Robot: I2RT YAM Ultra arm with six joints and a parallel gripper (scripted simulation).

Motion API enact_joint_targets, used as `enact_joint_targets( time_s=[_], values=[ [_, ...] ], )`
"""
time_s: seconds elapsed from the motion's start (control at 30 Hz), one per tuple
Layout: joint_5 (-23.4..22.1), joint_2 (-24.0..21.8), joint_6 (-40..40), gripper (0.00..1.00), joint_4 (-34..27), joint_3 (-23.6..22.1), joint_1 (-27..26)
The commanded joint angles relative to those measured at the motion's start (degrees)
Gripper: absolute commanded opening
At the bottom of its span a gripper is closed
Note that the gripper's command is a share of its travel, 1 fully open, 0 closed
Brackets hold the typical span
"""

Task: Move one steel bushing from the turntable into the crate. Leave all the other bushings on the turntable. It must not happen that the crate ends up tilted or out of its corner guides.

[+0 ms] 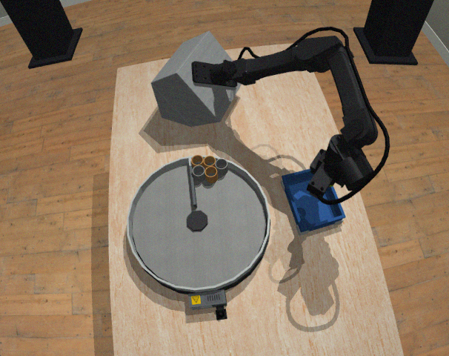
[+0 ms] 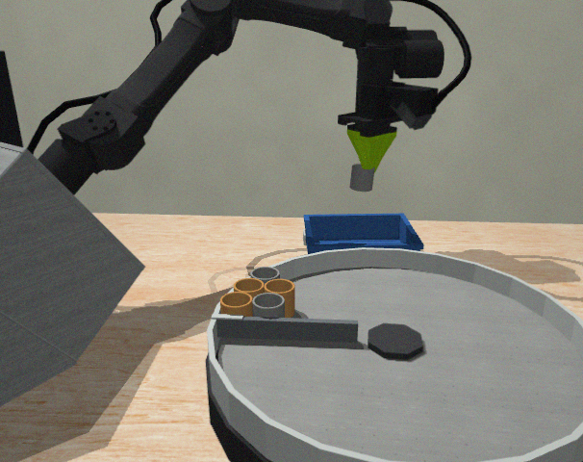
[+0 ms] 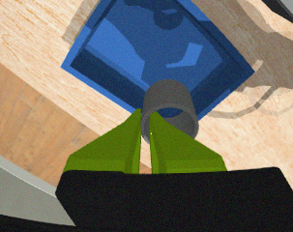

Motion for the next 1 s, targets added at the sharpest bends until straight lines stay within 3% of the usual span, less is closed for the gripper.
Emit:
enact_joint_targets(
  time_s=[0.0, 0.7, 0.97],
  values=[
    [0.9, -0.1, 0.2, 0.00, -0.9, 1.6, -0.9],
    [0.9, -0.2, 0.5, 0.00, -0.8, 1.5, -0.7],
    [3.0, -1.4, 4.6, 0.00, 7.8, -5.3, 4.2]
  ],
)
